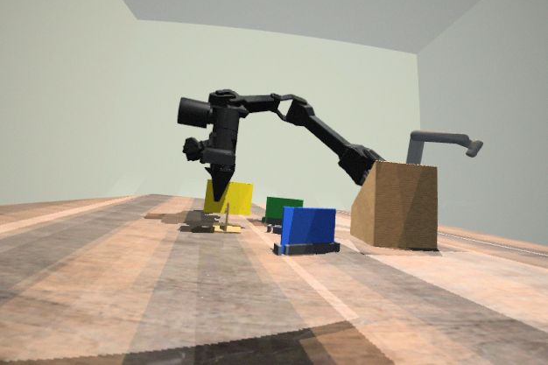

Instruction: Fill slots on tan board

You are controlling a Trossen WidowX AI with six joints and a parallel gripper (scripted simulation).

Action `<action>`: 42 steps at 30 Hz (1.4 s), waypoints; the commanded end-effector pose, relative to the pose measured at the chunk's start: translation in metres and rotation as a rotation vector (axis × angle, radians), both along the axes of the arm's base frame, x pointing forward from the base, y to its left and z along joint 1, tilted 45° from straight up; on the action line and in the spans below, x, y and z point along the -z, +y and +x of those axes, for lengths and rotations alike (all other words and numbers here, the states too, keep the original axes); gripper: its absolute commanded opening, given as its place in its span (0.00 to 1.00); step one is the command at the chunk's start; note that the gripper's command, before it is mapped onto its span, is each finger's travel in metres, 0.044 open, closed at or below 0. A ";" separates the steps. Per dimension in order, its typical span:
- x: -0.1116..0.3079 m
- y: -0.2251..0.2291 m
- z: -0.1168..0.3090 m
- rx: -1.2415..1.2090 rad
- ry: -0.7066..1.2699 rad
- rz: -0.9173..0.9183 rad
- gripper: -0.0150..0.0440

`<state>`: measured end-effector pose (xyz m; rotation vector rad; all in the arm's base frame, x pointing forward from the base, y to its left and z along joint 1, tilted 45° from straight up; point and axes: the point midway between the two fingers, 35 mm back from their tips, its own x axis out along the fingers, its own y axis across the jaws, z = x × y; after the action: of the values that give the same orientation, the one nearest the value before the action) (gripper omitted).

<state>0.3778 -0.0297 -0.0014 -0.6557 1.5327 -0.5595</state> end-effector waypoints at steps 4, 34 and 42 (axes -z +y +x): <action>0.003 -0.003 -0.001 -0.004 0.006 -0.005 0.25; 0.001 -0.001 0.000 0.000 0.002 0.000 0.53; -0.051 0.051 0.001 -0.004 0.007 -0.002 0.53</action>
<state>0.3799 0.0089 0.0360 -0.6687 1.5365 -0.5560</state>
